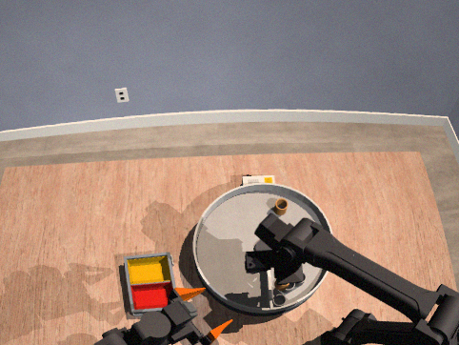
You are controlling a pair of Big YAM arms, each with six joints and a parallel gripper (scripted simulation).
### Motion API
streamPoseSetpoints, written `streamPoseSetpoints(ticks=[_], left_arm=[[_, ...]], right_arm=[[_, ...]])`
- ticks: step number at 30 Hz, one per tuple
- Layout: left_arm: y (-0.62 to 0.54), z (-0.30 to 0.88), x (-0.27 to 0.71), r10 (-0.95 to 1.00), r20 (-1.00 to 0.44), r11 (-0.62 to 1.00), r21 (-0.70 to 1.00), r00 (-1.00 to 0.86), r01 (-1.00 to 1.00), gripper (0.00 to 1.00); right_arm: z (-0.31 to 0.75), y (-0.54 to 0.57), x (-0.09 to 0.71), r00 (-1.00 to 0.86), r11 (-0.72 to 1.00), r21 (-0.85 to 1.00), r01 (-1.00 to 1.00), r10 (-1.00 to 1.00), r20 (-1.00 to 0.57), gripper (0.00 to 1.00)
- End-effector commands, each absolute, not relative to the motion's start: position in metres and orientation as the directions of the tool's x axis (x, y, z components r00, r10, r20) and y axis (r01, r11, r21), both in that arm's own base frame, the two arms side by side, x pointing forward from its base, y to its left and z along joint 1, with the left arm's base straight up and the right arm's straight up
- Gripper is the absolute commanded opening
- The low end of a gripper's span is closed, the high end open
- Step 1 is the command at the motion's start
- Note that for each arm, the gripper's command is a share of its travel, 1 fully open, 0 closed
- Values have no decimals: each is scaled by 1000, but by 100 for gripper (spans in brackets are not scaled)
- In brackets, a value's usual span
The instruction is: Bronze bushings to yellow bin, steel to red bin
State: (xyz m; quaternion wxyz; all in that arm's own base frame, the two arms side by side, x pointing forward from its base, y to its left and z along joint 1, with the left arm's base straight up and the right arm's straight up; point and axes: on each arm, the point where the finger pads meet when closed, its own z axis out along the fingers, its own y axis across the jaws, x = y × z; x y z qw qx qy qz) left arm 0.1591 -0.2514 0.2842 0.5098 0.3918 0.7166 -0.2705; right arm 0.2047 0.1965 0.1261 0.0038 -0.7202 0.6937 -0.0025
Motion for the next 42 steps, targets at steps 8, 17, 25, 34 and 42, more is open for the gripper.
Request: streamPoseSetpoints(ticks=[8,17,25,34,42], left_arm=[[-220,329,172,222,-953,639,-19,-208,769,100],[-112,355,178,173,-933,865,-10,-316,502,100],[-54,365,154,118,-924,947,-5,-363,320,100],[-38,361,145,123,-917,962,17,-379,272,100],[-38,359,146,122,-917,963,17,-381,268,100]], right_arm=[[157,257,236,-5,6,-19,-1000,-1000,-22,0],[157,408,276,-5,6,-28,-1000,-1000,-29,0],[132,508,276,13,-11,-31,-999,-999,-35,0],[109,549,275,19,-19,-28,-999,-999,-30,0],[121,553,275,37,-35,-38,-999,-998,-51,0]])
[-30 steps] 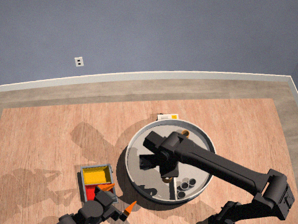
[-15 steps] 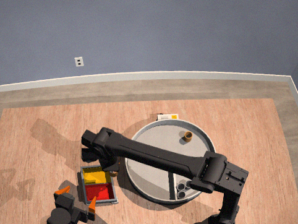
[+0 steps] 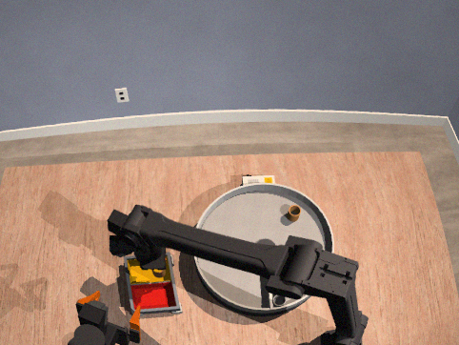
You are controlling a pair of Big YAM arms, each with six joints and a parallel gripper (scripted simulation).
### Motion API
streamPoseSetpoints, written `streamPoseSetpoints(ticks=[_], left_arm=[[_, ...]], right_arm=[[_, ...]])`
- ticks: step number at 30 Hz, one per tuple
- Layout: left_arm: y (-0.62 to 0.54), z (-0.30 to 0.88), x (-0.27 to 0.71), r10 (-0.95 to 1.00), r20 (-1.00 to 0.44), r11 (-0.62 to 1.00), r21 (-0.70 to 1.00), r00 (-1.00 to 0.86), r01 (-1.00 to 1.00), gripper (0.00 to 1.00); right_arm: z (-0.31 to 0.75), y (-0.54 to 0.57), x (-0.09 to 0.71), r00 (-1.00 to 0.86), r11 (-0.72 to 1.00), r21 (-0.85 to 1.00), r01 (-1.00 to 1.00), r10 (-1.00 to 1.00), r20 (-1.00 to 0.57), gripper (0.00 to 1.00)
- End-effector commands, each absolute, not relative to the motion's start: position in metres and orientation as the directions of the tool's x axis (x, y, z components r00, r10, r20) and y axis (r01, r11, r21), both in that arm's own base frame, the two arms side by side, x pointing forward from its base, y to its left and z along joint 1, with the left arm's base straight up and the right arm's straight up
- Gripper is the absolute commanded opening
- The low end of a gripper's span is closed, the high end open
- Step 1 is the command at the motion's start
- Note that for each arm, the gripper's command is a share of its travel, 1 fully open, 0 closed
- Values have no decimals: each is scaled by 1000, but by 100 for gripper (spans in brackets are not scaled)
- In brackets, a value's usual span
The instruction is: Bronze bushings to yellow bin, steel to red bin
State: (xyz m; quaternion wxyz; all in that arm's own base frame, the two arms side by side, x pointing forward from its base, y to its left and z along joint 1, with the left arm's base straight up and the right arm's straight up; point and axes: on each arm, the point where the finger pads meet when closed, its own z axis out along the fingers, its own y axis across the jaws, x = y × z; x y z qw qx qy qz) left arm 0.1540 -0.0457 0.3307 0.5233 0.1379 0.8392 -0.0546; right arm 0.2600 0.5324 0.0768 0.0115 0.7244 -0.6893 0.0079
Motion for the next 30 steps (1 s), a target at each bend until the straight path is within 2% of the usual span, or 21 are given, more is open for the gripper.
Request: streamPoseSetpoints(ticks=[1,12,19,30], left_arm=[[-38,359,146,122,-916,963,17,-381,268,100],[-38,361,147,116,-920,964,14,-374,265,100],[-38,361,147,116,-920,964,14,-375,264,100],[-38,361,147,115,-920,964,13,-375,264,100]], right_arm=[[121,553,275,37,-35,-38,-999,-998,-51,0],[138,553,287,29,-27,-39,-999,-998,-52,0],[93,562,270,22,-22,-85,-996,-1000,4,0],[100,560,278,31,-31,-122,-992,-1000,1,0]])
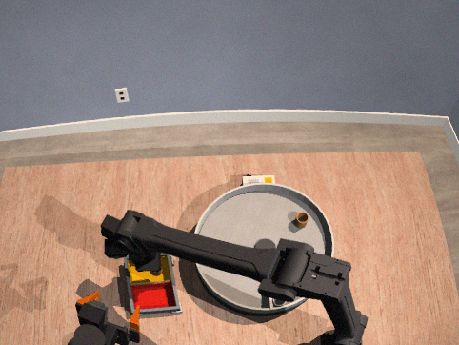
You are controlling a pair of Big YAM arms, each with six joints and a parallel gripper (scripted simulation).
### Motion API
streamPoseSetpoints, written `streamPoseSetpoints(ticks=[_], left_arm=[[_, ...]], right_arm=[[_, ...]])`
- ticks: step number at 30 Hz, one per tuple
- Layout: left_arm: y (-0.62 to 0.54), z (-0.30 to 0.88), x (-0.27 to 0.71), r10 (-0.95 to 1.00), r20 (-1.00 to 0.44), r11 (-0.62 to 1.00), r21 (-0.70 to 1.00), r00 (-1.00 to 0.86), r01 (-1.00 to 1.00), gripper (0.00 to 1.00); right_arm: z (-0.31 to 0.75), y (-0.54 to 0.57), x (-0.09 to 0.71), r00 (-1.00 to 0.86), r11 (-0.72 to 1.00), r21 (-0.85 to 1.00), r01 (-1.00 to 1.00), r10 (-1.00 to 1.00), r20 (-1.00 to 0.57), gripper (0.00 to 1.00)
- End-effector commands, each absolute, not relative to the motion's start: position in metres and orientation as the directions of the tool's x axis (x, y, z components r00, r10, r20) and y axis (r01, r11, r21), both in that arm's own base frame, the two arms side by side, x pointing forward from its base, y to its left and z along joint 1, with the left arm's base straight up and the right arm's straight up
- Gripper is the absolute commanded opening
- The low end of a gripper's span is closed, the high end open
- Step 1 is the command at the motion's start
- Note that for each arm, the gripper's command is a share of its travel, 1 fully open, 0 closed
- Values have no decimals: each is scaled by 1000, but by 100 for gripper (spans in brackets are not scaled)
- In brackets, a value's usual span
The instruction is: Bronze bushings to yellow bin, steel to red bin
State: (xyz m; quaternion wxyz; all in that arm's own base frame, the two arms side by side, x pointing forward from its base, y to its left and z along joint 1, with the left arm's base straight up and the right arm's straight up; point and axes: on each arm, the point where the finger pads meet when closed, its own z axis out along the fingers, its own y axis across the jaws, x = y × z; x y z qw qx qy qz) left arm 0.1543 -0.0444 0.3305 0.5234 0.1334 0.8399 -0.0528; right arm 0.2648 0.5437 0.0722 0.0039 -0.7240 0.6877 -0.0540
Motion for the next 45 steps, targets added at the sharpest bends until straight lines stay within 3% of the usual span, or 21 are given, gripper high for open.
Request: streamPoseSetpoints(ticks=[1,15,29,45], left_arm=[[-38,361,147,115,-920,964,13,-375,264,100],[-38,361,147,115,-920,964,13,-375,264,100],[-38,361,147,115,-920,964,13,-375,264,100],[-38,361,147,115,-920,965,13,-375,264,100]], right_arm=[[100,560,277,31,-31,-122,-992,-1000,1,0],[93,560,278,31,-31,-123,-992,-1000,-1,0],[14,547,274,31,-36,-102,-994,-998,45,0],[28,557,279,30,-30,-124,-992,-1000,4,0]])
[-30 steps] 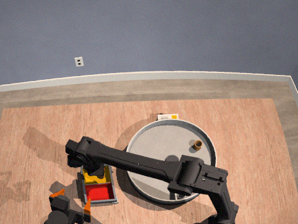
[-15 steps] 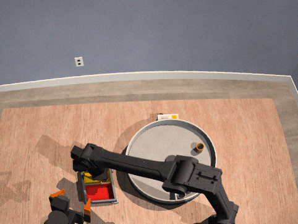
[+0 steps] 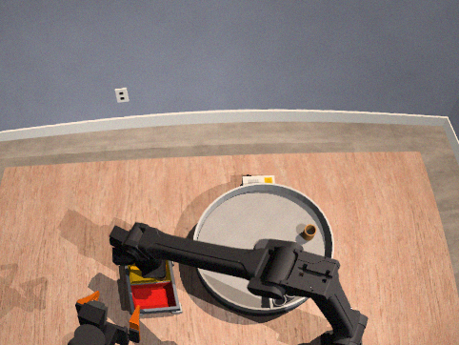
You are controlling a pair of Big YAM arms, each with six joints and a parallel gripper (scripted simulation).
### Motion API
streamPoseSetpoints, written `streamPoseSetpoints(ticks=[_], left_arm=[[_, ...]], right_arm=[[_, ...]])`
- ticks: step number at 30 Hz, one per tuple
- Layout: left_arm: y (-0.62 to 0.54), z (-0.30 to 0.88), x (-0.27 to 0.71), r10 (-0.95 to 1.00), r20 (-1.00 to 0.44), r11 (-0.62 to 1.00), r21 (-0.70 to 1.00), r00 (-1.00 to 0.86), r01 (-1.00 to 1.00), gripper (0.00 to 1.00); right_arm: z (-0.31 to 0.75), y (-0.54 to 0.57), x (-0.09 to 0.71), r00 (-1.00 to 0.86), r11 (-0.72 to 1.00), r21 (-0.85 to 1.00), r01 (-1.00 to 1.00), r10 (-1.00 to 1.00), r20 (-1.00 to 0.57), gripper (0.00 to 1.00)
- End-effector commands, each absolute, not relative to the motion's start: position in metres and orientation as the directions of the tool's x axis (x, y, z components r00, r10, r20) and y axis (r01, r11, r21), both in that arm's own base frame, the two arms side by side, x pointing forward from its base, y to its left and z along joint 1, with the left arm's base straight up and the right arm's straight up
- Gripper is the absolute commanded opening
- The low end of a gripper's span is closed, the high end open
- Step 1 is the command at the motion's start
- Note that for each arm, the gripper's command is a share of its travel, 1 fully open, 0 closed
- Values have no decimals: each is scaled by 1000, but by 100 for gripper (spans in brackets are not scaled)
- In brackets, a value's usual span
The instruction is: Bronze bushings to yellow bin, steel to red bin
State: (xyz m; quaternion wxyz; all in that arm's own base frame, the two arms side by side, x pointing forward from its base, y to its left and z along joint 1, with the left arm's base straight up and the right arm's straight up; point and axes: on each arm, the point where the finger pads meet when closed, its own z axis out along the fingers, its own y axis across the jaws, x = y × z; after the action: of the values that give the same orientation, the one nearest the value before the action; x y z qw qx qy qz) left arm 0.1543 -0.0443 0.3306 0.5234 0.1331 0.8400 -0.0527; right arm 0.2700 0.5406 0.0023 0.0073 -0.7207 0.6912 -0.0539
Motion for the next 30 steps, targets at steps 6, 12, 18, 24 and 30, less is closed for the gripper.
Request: streamPoseSetpoints(ticks=[6,12,18,24,30], left_arm=[[-38,361,147,115,-920,965,13,-375,264,100],[-38,361,147,115,-920,965,13,-375,264,100],[-38,361,147,115,-920,965,13,-375,264,100],[-38,361,147,115,-920,965,13,-375,264,100],[-38,361,147,115,-920,965,13,-375,264,100]], right_arm=[[25,555,278,32,-34,-116,-993,-999,17,0],[18,552,276,37,-40,-105,-994,-999,32,18],[52,569,272,37,-34,-130,-991,-999,-22,18],[55,570,274,32,-28,-131,-991,-999,-26,18],[71,576,269,38,-30,-141,-990,-998,-50,18]])
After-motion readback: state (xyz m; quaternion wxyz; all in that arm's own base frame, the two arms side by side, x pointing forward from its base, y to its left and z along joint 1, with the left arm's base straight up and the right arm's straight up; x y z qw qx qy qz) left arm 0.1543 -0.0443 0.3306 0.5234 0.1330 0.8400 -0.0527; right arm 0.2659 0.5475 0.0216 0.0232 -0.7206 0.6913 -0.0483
